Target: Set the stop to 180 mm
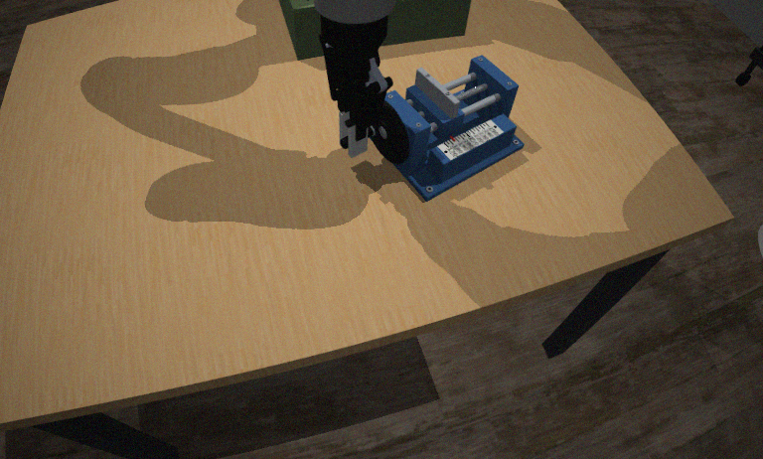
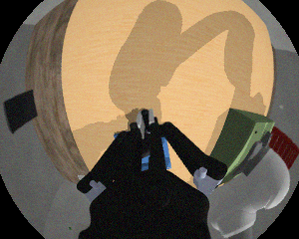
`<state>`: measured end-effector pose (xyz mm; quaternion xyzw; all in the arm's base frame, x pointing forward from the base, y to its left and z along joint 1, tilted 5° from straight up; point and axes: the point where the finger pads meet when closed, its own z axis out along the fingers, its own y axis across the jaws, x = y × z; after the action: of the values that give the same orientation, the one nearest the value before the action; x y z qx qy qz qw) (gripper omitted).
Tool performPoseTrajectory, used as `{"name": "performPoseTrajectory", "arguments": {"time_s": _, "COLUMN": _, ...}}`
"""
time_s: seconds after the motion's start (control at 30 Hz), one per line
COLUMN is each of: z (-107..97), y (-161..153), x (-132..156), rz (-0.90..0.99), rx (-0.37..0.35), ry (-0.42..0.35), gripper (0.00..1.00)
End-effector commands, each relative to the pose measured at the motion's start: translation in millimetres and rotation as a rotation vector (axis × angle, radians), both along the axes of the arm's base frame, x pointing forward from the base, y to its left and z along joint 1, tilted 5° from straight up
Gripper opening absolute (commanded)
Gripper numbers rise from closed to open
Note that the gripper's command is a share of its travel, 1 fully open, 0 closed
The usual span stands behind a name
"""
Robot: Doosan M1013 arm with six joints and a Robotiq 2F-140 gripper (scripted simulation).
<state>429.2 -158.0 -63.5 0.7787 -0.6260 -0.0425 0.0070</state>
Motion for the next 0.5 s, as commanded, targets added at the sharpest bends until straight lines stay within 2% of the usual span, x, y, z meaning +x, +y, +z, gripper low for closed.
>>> {"name": "performPoseTrajectory", "arguments": {"time_s": 0.0, "z": 2.8, "y": -0.5, "x": -1.6, "rz": 0.000, "rx": 0.000, "ry": 0.000, "gripper": 0.04}}
{"name": "performPoseTrajectory", "arguments": {"time_s": 0.47, "z": 18.8, "y": -2.3, "x": -5.7, "rz": 0.000, "rx": 0.000, "ry": 0.000, "gripper": 0.04}}
